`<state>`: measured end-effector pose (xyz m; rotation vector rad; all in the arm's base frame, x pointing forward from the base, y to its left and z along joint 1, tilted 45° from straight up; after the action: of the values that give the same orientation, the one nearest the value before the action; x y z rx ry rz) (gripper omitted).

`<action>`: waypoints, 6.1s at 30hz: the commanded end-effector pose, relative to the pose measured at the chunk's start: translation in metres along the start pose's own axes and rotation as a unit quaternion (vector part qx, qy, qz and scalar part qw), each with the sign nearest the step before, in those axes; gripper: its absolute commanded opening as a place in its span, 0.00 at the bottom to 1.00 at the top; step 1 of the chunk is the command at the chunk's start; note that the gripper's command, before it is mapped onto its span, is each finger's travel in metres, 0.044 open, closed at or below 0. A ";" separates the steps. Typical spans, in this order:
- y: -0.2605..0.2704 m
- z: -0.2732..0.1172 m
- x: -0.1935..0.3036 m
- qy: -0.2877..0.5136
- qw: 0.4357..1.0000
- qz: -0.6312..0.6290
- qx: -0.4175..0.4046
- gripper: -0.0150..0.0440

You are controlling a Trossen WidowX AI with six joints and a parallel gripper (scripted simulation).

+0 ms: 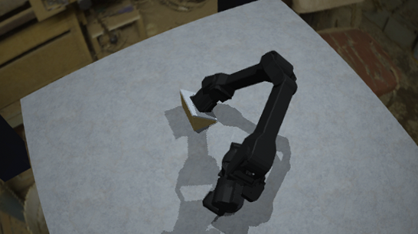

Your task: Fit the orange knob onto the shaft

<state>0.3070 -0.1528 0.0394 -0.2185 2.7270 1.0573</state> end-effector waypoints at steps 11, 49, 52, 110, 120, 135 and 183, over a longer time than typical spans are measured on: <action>0.001 0.002 0.002 -0.001 0.999 -0.032 0.001 0.25; 0.001 0.001 0.001 -0.001 0.991 -0.136 0.001 0.25; 0.001 0.002 0.001 -0.001 0.991 -0.136 0.001 0.25; 0.001 0.004 0.002 -0.001 0.971 -0.239 0.001 0.25; 0.000 0.003 0.000 -0.001 0.971 -0.239 0.001 0.25; 0.002 -0.001 0.000 -0.001 0.948 -0.319 0.001 0.25; 0.001 0.001 0.000 -0.001 0.900 -0.436 0.001 0.25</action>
<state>0.3064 -0.1517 0.0397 -1.2475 2.2034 0.7680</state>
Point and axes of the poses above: the point midway between the two fingers, 35 mm back from their tips, its own z axis out along the fingers, its own y axis across the jaws, x = y × z, the point moved 3 cm from there along -z, back along the fingers, and after that the axes turned 12 degrees about z, right-handed, at the moved point
